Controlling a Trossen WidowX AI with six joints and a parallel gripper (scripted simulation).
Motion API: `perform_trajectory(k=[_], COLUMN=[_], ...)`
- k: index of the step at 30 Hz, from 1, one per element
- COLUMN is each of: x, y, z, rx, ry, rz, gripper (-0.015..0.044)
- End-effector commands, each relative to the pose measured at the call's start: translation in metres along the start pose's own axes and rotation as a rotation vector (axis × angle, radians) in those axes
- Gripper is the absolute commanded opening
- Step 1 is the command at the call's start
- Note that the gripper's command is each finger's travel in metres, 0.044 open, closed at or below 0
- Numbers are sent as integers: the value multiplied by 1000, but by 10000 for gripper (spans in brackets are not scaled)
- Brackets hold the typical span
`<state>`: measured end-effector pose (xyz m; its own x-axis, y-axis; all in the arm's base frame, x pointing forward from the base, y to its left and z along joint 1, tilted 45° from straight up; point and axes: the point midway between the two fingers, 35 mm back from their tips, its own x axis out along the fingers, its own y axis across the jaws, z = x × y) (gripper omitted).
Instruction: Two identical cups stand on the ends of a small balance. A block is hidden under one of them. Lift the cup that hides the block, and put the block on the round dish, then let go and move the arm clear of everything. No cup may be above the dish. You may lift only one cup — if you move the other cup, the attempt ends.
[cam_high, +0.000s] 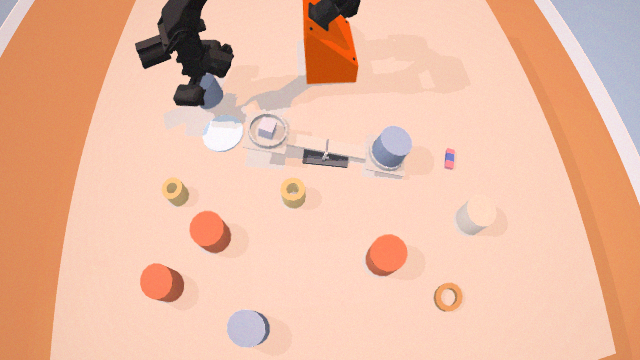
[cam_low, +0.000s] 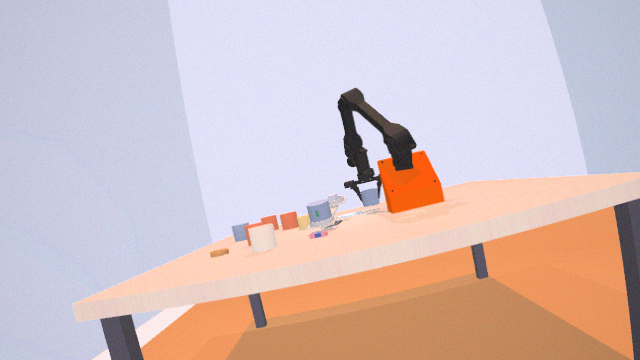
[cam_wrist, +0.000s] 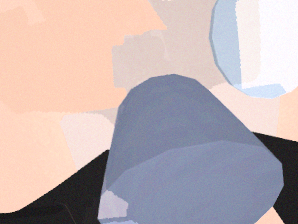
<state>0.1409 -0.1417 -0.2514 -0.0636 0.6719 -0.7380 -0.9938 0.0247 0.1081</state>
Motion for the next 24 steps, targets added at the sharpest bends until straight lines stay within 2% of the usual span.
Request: perform_trajectory(k=[1, 9, 24], x=[8, 21, 14], y=[1, 1, 0], z=[2, 2, 0], rx=[5, 5, 1], ry=[-8, -8, -2], rz=[0, 0, 2], gripper=[0, 0, 394])
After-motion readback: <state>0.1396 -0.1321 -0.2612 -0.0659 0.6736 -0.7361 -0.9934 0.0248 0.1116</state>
